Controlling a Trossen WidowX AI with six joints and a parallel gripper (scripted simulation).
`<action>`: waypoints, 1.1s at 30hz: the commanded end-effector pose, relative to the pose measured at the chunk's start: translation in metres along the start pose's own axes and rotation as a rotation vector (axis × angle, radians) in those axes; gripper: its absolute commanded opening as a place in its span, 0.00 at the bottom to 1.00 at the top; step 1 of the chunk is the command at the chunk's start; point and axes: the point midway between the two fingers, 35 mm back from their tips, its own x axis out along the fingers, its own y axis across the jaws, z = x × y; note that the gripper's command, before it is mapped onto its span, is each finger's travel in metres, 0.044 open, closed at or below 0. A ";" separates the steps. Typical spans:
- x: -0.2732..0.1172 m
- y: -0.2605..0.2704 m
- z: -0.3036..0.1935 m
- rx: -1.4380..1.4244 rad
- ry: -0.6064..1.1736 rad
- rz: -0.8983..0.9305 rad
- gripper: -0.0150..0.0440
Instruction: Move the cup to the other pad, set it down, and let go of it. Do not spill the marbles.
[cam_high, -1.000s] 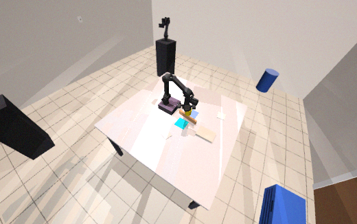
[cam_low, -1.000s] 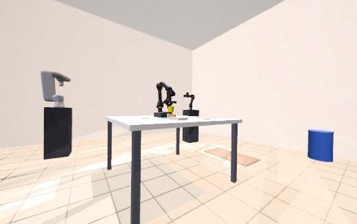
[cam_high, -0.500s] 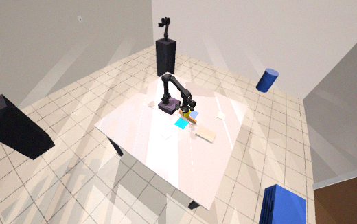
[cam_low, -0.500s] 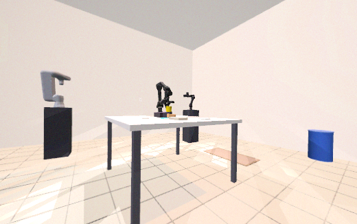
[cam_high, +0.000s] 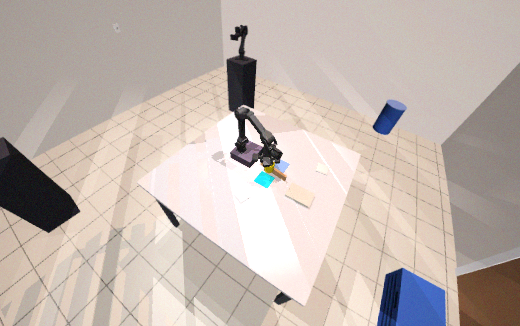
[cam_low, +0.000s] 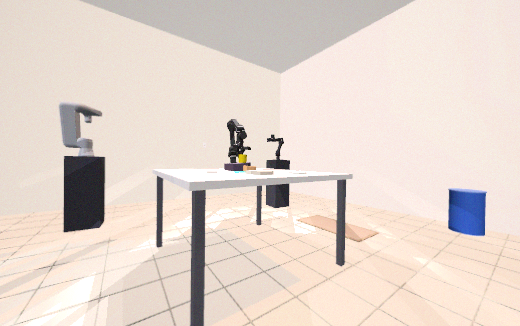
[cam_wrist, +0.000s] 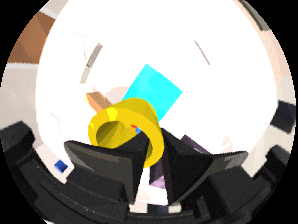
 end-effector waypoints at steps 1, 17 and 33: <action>-0.001 -0.006 0.008 -0.001 -0.004 -0.002 0.25; -0.002 -0.023 0.027 -0.001 -0.006 -0.004 0.25; 0.019 -0.023 0.028 -0.001 -0.006 -0.004 0.25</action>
